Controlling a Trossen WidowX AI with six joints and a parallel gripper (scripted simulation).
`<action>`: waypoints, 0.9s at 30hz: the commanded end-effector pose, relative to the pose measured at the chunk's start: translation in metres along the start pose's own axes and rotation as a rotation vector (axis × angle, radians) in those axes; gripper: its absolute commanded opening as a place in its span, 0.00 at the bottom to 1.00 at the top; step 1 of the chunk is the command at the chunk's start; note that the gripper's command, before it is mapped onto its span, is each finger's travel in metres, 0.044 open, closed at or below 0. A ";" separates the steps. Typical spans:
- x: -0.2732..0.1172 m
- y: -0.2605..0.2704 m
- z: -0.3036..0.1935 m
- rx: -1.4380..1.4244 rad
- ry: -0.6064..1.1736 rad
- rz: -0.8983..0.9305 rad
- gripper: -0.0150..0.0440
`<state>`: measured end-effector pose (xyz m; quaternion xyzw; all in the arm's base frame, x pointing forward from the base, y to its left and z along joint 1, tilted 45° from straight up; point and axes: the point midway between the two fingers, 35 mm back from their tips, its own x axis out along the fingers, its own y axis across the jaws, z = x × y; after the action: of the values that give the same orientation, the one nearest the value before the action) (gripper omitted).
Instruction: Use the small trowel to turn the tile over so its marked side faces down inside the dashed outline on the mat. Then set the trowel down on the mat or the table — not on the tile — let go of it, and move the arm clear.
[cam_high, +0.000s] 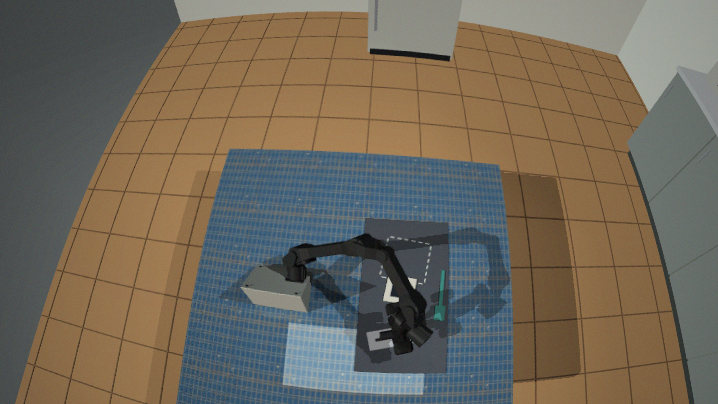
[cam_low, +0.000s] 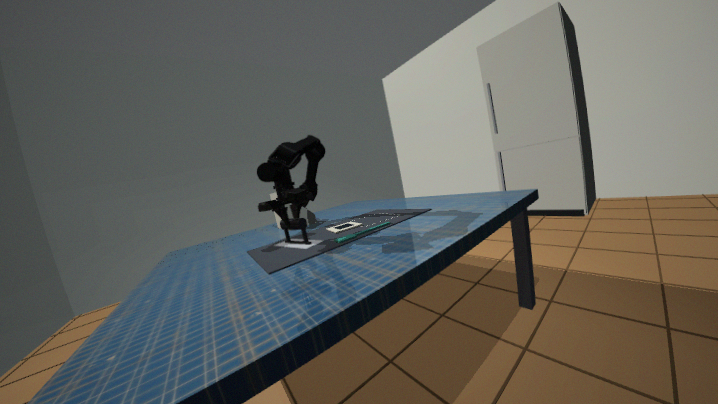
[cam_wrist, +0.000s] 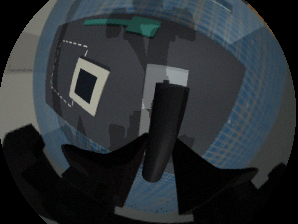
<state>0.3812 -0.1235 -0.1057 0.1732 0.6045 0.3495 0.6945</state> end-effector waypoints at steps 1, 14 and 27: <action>0.001 0.000 0.000 -0.083 -0.003 0.001 0.47; 0.001 0.000 0.000 -0.463 -0.003 0.001 0.47; 0.001 0.000 0.000 -0.843 -0.003 0.000 0.47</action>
<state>0.3814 -0.1238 -0.1057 -0.0954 0.4320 0.5477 0.7102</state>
